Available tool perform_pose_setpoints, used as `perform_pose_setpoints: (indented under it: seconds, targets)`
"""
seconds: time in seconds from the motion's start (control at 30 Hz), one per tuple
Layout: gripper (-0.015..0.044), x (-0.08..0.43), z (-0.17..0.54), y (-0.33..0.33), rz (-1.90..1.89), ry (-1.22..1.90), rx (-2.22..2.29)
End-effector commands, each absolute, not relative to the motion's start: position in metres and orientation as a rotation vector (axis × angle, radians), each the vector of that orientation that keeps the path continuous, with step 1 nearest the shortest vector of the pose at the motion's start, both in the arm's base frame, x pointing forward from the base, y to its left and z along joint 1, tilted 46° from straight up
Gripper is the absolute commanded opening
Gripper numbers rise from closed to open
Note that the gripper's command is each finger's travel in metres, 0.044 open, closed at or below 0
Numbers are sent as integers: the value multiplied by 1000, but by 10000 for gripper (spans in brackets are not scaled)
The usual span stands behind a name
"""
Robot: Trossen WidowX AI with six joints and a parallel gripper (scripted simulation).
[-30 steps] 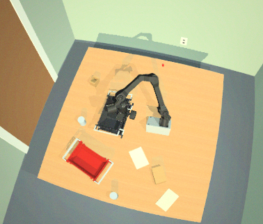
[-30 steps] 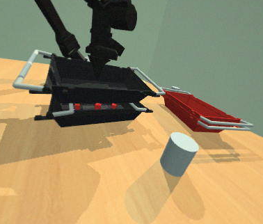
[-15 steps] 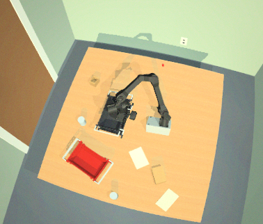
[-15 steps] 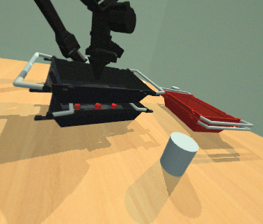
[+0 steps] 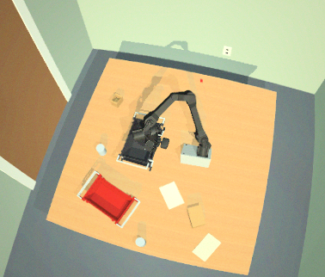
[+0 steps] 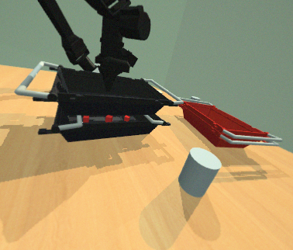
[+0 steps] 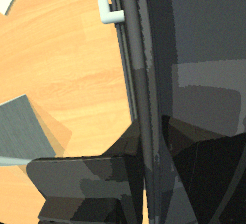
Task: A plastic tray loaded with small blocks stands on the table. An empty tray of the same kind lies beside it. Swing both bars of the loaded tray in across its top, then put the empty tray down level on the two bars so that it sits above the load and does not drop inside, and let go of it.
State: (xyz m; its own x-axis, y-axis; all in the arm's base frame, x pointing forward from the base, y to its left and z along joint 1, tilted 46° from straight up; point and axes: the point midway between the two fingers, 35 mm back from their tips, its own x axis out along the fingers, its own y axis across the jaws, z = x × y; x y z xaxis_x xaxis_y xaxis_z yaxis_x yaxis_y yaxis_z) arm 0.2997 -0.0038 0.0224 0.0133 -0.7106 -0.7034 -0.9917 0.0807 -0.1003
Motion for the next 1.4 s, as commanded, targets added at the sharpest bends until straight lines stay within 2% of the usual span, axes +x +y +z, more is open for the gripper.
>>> perform_pose_setpoints:
  seconds: [0.0,1.37]
  targets:
    - [0,296,20,-8,607,1773,-1676]
    - [0,294,14,-14,607,1774,-1677]
